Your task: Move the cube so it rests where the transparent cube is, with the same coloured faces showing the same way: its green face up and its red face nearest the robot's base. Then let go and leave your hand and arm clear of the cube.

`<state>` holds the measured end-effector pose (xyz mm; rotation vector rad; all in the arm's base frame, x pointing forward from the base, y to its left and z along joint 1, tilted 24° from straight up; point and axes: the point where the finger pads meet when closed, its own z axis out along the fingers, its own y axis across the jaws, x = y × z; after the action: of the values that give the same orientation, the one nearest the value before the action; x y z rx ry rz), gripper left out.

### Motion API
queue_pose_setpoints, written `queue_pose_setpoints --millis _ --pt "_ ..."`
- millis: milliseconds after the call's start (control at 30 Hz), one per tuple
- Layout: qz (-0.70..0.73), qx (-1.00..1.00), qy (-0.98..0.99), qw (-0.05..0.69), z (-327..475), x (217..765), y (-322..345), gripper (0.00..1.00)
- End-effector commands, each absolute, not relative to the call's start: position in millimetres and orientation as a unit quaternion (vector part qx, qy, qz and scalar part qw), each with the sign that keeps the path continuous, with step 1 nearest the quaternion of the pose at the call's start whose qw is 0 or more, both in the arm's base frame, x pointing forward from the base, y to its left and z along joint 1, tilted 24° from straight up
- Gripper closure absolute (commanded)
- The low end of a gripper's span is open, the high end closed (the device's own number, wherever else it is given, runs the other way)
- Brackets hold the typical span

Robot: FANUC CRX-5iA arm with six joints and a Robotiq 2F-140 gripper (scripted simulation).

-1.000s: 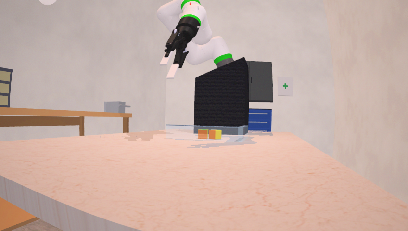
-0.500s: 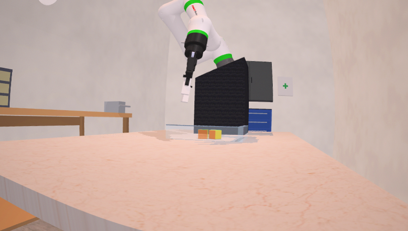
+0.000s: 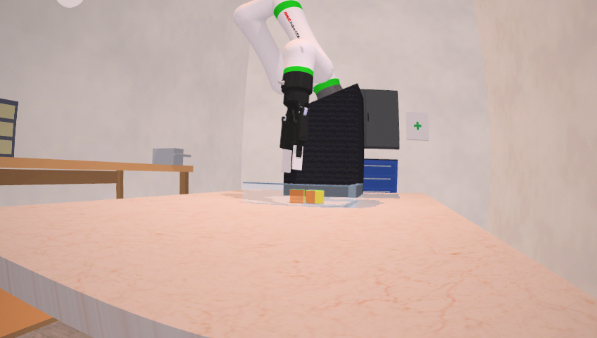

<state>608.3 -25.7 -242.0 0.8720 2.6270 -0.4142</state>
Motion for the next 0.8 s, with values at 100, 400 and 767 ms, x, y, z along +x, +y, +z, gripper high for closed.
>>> queue_pose_setpoints --millis 100,400,767 --pt "-0.162 0.270 0.938 0.144 -251.2 581.5 -32.5 0.59" --pt "-0.185 0.212 0.954 0.098 -265.5 534.8 -45.3 0.59" --pt "-0.193 0.190 0.959 0.080 -270.1 516.7 -50.3 0.59"
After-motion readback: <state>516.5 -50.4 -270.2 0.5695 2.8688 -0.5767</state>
